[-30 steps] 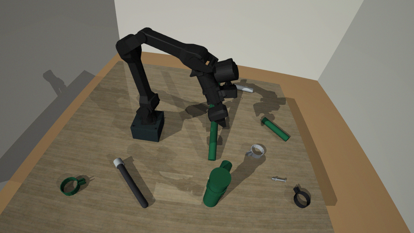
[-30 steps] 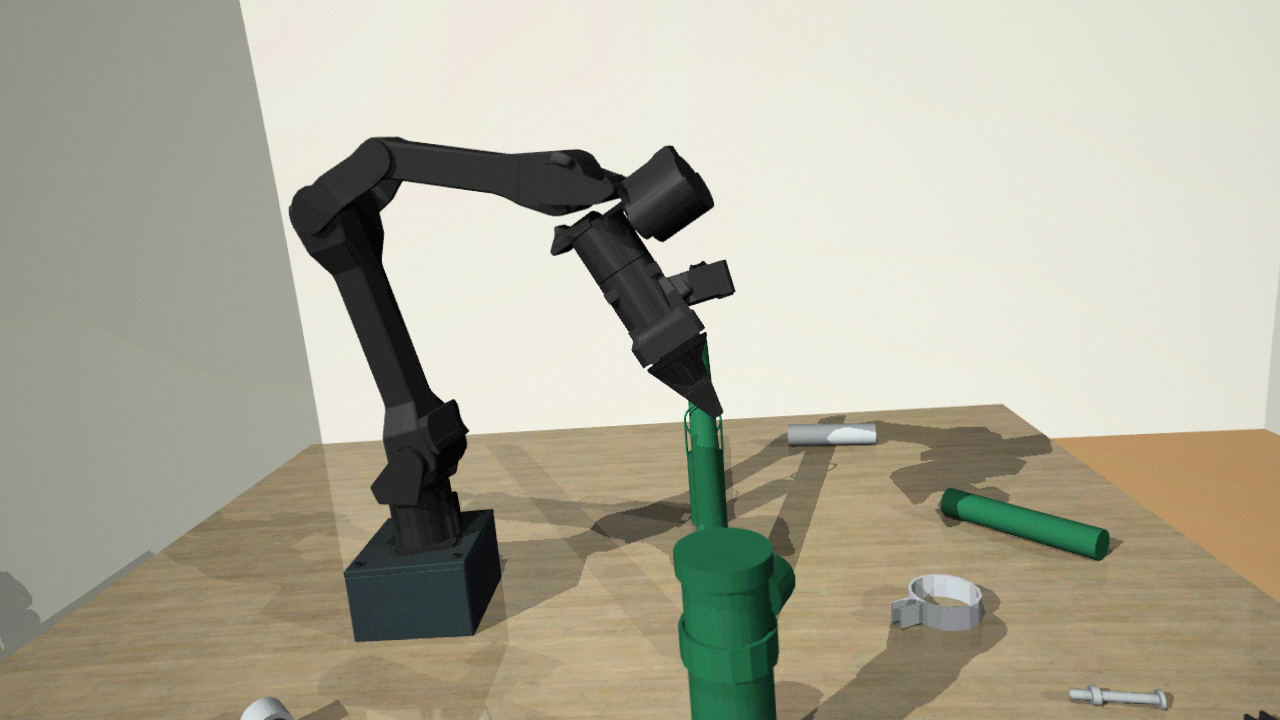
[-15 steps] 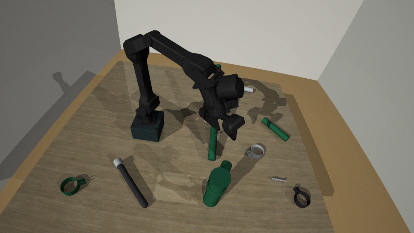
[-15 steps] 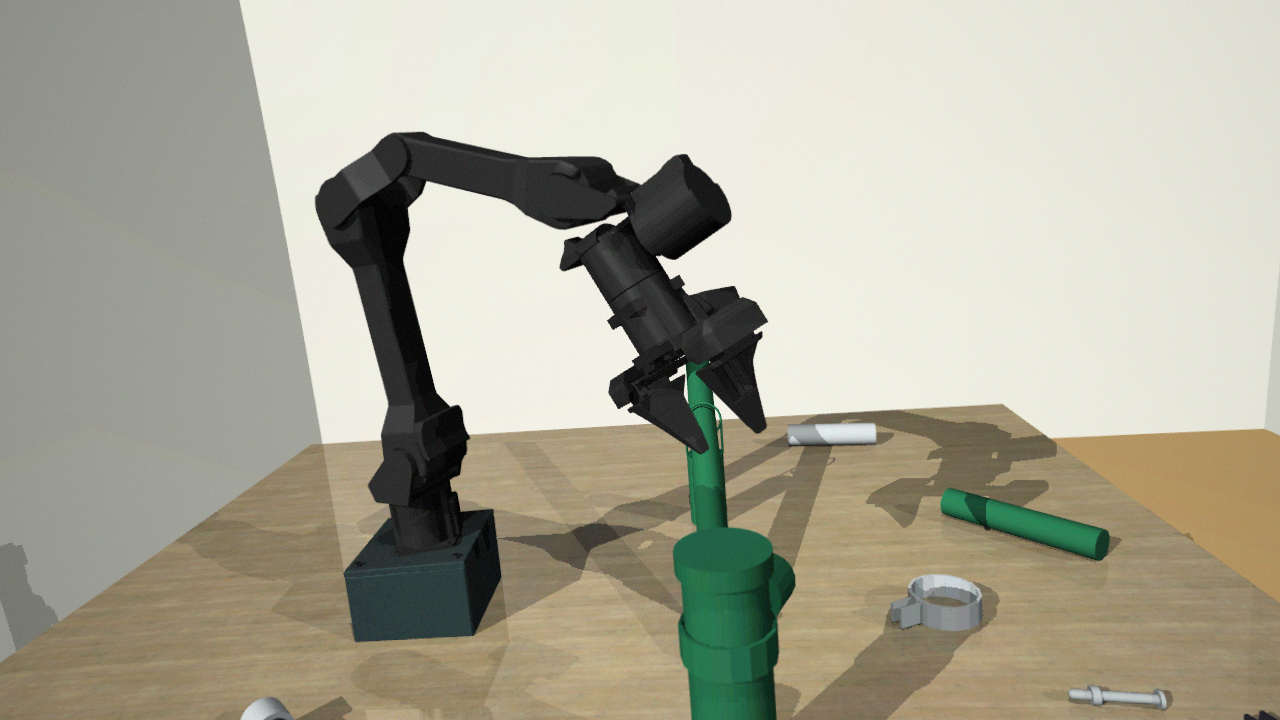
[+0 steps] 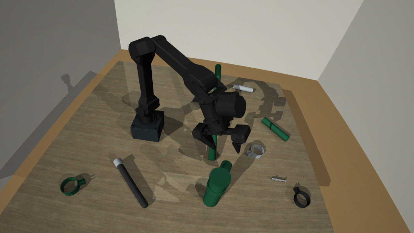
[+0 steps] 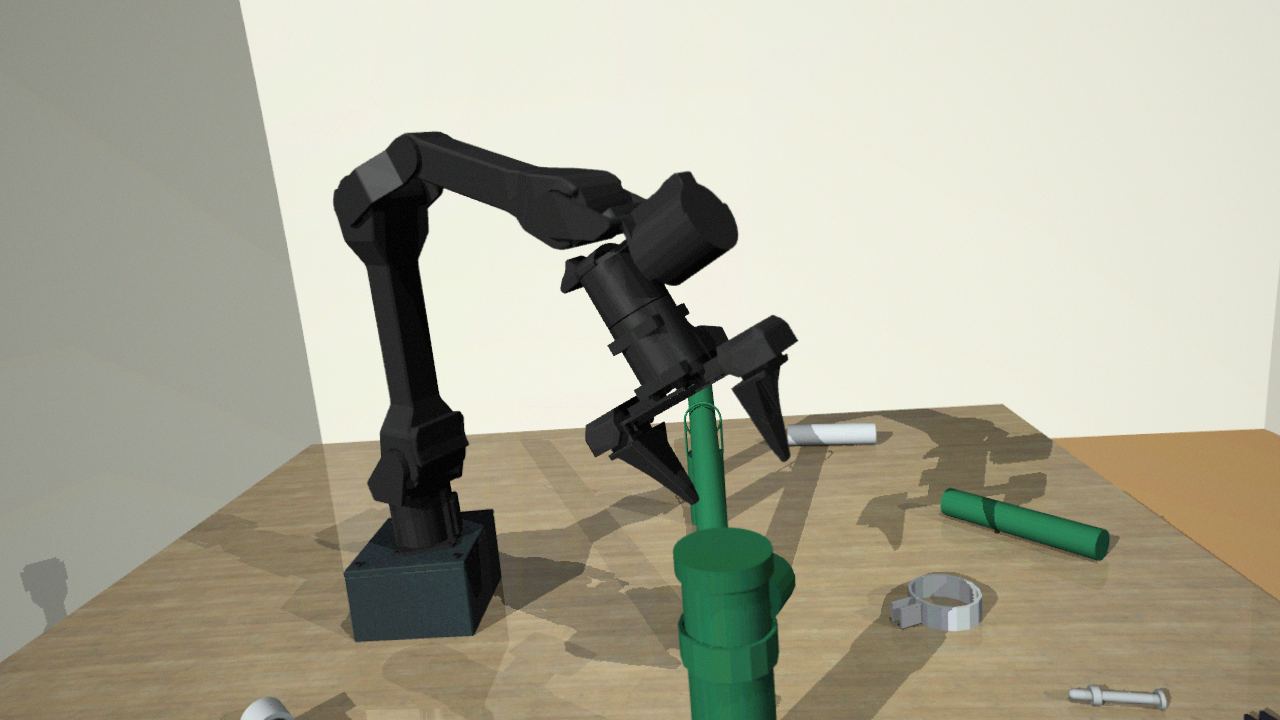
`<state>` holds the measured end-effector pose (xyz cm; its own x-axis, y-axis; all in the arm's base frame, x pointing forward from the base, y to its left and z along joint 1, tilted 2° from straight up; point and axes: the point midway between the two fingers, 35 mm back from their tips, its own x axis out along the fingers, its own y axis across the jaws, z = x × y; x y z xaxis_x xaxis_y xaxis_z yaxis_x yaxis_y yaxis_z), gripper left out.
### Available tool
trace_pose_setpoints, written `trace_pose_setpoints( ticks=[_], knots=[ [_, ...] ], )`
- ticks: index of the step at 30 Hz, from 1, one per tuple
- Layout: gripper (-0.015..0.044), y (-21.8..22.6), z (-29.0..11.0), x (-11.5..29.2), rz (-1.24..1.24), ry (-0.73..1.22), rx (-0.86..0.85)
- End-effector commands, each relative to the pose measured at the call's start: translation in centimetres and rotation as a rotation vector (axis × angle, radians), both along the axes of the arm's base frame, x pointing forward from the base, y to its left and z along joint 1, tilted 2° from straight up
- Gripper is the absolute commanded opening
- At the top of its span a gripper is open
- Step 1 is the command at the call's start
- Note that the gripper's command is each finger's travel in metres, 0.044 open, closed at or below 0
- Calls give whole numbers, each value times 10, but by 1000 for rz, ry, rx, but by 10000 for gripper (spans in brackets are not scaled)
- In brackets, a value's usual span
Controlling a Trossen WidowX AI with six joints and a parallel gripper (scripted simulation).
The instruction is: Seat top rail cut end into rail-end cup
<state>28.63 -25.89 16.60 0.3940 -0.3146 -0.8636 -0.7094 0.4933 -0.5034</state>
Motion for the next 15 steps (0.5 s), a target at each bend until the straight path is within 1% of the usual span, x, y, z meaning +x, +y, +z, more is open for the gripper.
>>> trace_pose_setpoints(
  ticks=[1, 3, 8, 15],
  knots=[
    [440, -3, 0, 2, 29, 4, -12],
    [440, -4, -6, 2, 29, 4, -12],
    [440, -5, -43, 1, 29, 4, -12],
    [440, -5, -46, 2, 29, 4, -12]
  ],
)
